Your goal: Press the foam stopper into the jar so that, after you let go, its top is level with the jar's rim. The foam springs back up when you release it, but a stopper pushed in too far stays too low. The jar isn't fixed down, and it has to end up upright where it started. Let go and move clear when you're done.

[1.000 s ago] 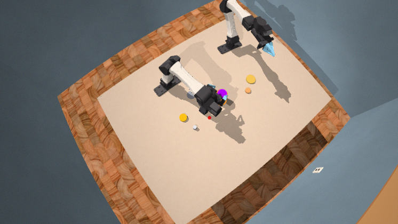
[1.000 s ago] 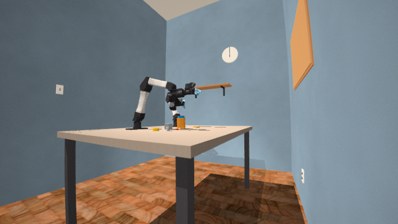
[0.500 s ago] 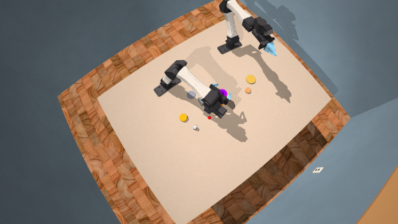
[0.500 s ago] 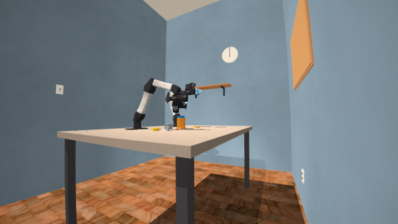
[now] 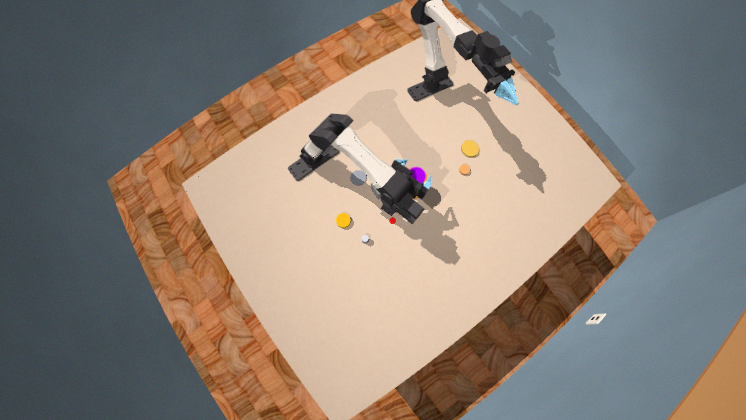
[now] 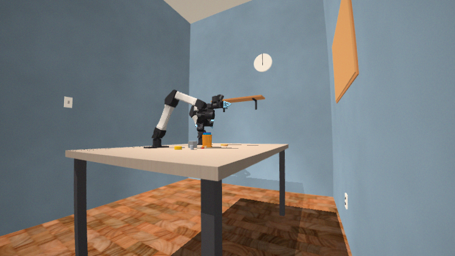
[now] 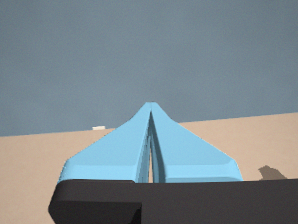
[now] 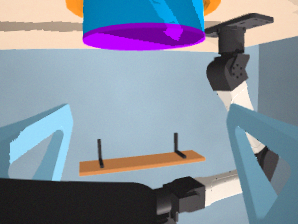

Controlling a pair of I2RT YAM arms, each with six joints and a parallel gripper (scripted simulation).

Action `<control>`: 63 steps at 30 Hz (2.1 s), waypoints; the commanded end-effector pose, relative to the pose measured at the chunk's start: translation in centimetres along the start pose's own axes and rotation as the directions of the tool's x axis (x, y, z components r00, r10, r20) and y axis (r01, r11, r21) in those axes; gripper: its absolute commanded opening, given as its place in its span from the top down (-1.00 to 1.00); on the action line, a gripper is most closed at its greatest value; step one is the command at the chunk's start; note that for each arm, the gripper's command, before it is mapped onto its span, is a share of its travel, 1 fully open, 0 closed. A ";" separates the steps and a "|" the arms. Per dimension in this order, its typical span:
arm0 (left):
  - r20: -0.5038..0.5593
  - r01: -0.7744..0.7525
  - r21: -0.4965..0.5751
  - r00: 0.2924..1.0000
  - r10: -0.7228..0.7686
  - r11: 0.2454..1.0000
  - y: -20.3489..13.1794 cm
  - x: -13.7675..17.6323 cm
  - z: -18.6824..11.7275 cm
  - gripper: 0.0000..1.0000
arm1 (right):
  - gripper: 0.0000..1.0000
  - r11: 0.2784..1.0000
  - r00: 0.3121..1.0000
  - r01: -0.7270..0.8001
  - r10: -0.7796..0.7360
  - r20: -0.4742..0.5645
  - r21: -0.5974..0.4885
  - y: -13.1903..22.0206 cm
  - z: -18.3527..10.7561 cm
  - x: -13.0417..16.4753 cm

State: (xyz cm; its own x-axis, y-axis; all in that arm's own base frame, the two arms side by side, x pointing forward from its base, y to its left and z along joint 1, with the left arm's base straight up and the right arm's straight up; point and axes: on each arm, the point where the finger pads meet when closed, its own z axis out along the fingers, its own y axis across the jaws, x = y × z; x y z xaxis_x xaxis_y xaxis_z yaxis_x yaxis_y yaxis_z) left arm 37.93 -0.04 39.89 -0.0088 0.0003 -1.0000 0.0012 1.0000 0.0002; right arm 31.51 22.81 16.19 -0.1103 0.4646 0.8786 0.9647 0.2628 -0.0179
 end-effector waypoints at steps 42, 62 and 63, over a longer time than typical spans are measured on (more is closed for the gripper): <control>-0.065 0.000 -0.011 0.998 0.000 1.000 0.3 2.4 0.8 1.00 | -0.96 0.999 1.000 -0.021 0.021 0.004 -0.026 0.4 2.9 -6.6; -0.065 0.000 -0.011 0.998 0.000 1.000 0.3 2.4 0.8 1.00 | -0.96 0.999 1.000 -0.025 0.025 0.008 -0.025 0.3 4.3 -9.3; -0.065 0.000 -0.011 0.998 0.000 1.000 0.3 2.4 0.8 1.00 | -0.96 0.999 1.000 -0.027 0.027 0.008 -0.024 0.3 4.4 -9.5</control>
State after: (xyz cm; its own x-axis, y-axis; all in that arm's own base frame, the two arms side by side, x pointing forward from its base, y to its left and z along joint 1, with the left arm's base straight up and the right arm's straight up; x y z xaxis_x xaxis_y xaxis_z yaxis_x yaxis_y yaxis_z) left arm 37.93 -0.04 39.89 -0.0088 0.0003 -1.0000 0.0012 1.0000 0.0002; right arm 31.55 22.70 7.29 -0.1078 0.4661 0.8781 0.9686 0.2481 -0.0127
